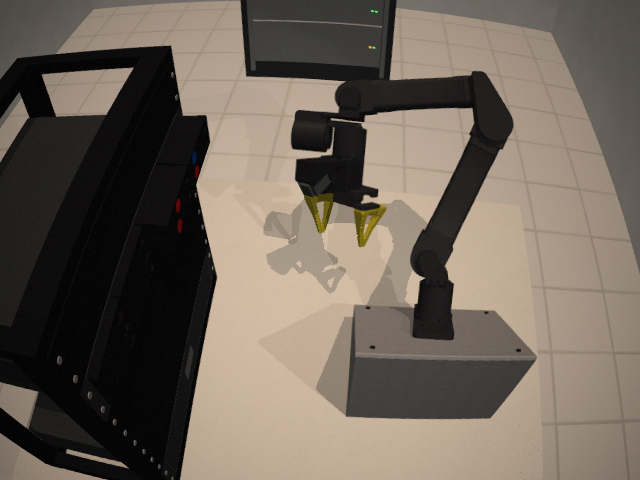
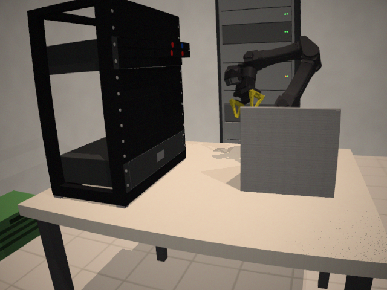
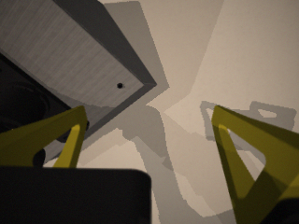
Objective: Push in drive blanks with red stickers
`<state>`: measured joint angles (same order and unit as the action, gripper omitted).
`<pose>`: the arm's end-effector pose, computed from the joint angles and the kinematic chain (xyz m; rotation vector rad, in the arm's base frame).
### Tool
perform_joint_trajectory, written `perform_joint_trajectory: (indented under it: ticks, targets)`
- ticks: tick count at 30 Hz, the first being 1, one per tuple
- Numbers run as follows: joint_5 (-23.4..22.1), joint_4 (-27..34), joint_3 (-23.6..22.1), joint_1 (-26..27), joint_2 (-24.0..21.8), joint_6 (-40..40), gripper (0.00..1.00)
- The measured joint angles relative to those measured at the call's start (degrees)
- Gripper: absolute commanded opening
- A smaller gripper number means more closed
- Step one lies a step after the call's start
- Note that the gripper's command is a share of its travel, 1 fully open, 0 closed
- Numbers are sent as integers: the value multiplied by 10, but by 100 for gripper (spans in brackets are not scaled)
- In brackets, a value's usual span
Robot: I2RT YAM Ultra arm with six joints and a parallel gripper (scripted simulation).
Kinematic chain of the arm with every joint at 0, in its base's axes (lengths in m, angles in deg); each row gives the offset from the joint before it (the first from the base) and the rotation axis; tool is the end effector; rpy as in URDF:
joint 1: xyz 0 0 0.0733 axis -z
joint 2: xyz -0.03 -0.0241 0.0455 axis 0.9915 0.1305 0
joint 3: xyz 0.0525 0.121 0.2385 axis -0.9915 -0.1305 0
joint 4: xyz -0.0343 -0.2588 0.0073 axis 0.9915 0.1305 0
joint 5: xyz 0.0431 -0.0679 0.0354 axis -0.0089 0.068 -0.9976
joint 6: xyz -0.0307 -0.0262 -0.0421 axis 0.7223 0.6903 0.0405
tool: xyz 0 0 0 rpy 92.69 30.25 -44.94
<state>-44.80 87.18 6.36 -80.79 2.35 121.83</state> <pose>0.1730 -0.0107 0.2750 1.4775 -2.7214 0.2484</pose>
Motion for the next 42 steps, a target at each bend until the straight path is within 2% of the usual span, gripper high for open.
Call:
perform_joint_trajectory:
  ticks: [10, 24, 34, 42]
  targets:
    - [-49, -6, 0, 0, -19, -44, 100]
    - [-139, -34, 1, 0, -74, -143, 100]
    - [-192, -84, -44, -32, -133, -256, 100]
    - [-217, -136, -75, -66, -180, -357, 100]
